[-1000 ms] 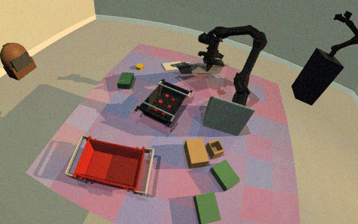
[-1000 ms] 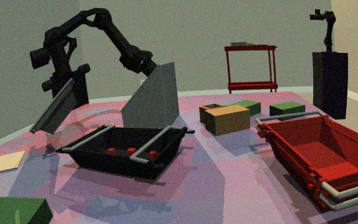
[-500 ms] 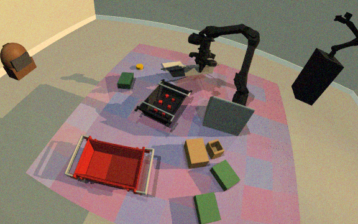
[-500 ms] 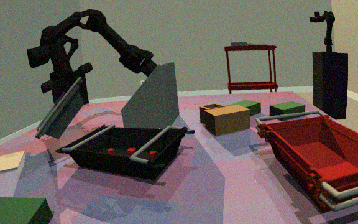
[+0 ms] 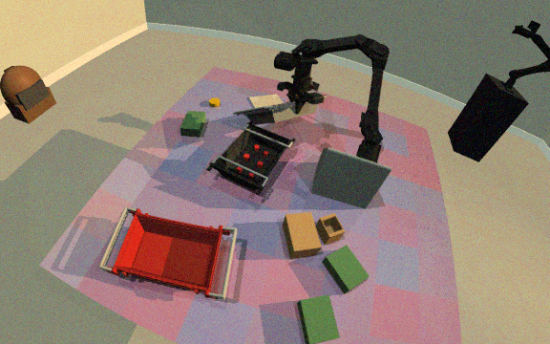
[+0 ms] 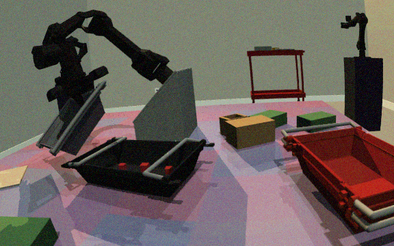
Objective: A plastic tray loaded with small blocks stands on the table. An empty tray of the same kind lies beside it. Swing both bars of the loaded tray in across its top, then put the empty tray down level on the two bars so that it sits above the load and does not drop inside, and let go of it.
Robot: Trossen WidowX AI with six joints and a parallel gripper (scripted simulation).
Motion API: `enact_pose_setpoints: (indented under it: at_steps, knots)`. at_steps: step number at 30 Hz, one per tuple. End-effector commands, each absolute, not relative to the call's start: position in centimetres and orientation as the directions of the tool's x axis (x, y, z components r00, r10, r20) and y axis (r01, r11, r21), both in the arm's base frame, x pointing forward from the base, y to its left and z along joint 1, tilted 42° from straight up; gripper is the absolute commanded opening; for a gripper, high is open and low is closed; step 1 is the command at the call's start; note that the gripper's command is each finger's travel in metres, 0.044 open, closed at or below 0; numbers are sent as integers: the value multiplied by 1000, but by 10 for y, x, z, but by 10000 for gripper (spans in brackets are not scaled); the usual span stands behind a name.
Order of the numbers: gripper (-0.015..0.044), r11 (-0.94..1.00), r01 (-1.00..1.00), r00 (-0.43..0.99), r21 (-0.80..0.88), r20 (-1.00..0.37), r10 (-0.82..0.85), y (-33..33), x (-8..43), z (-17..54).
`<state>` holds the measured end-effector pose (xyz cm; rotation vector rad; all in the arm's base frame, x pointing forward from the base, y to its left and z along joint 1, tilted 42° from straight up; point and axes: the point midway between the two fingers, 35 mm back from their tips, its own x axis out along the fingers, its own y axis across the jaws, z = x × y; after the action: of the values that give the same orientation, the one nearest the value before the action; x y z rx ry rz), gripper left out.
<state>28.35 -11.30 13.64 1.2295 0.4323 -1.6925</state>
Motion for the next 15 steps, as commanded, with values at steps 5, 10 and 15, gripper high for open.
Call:
enact_pose_setpoints:
  at_steps: [5, 10, 15]
  knots:
    - [0, -408, 882, -9, 236, -857, -515, -85, 302, 128]
    - [0, -372, 902, -11, 219, -849, -529, -69, 310, 118]
    - [0, -333, 920, -11, 204, -839, -545, -52, 316, 108]
